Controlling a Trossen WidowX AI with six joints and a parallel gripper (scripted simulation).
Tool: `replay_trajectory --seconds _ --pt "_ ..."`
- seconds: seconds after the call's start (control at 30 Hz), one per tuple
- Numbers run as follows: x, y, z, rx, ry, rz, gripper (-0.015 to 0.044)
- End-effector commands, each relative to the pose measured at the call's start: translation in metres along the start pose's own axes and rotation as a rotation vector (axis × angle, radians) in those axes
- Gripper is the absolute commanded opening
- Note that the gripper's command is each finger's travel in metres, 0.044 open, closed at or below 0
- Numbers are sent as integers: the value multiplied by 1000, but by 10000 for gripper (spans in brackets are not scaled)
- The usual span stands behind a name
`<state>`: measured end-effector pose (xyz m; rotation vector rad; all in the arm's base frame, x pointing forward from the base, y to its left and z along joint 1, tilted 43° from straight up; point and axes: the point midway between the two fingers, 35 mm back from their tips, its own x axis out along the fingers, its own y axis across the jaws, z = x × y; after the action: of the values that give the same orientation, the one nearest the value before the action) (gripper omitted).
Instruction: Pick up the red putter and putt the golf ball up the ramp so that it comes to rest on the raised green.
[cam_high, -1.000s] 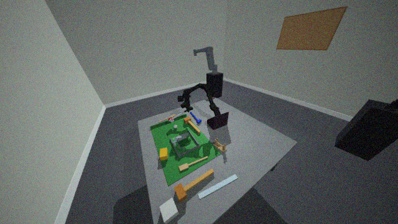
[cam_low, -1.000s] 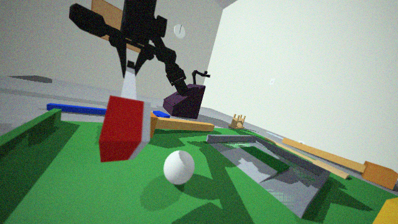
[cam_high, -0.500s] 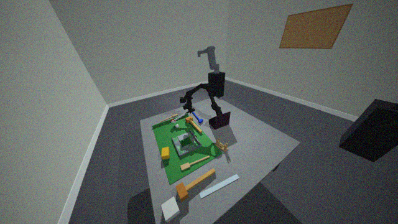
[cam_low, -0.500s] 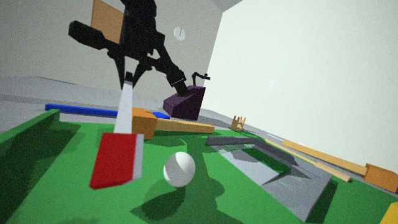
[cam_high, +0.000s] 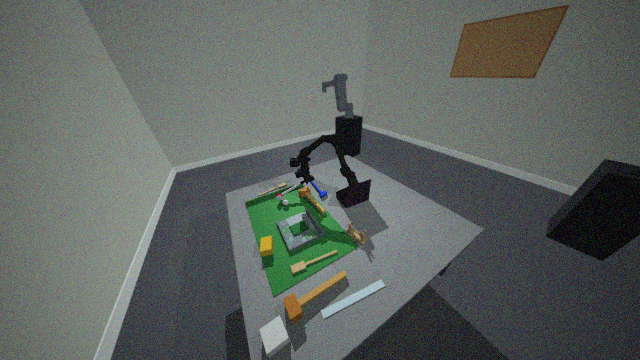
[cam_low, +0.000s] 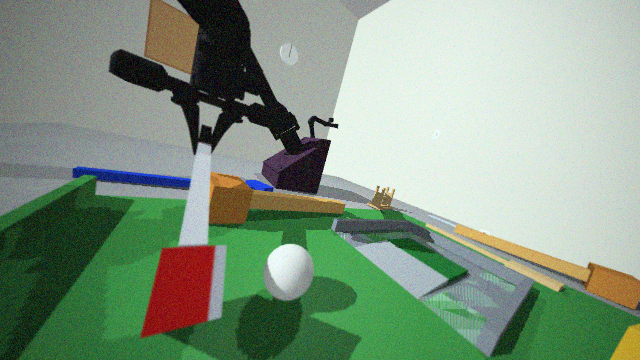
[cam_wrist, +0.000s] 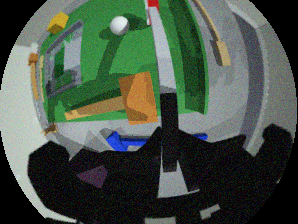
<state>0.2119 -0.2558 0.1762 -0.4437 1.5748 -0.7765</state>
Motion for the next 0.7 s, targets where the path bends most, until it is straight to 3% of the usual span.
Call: replay_trajectory --seconds 0.0,0.43,0.67 --pt "0 0 0 2 -1 0 0" --pt "2 -29 1 -2 -7 5 0" --pt "3 -17 1 5 2 0 0"
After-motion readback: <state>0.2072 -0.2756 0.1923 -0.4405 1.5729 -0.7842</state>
